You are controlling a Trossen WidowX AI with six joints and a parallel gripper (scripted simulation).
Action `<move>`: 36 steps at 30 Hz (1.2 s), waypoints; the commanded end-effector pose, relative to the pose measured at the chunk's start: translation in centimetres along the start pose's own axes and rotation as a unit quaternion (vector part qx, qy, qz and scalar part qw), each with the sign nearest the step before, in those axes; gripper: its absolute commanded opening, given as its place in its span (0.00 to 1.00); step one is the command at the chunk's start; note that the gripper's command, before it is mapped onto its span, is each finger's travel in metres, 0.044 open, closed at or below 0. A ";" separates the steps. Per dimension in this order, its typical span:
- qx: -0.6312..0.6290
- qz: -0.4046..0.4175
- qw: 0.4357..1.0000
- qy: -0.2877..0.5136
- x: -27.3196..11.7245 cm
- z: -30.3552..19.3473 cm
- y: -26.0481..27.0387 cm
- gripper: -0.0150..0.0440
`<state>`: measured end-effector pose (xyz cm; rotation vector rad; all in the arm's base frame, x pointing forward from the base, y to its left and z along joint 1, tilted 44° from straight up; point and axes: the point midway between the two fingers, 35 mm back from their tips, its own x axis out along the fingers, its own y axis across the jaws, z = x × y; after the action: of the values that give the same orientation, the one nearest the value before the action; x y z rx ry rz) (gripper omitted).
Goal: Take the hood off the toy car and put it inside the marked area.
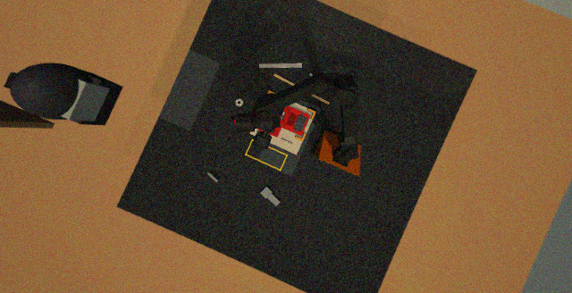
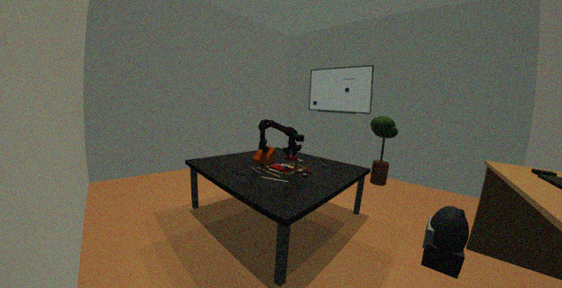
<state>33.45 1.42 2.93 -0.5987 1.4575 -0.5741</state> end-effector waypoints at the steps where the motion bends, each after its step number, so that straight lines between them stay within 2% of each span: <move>1: 0.002 0.005 1.000 0.000 -0.2 0.0 2.9 0.25; 19: 0.005 0.000 1.000 0.003 -0.2 -2.6 13.5 0.25; 36: 0.005 0.000 1.000 0.003 0.7 -2.7 13.9 0.25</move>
<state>30.73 11.15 -6.89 -0.5891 1.4583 -0.5870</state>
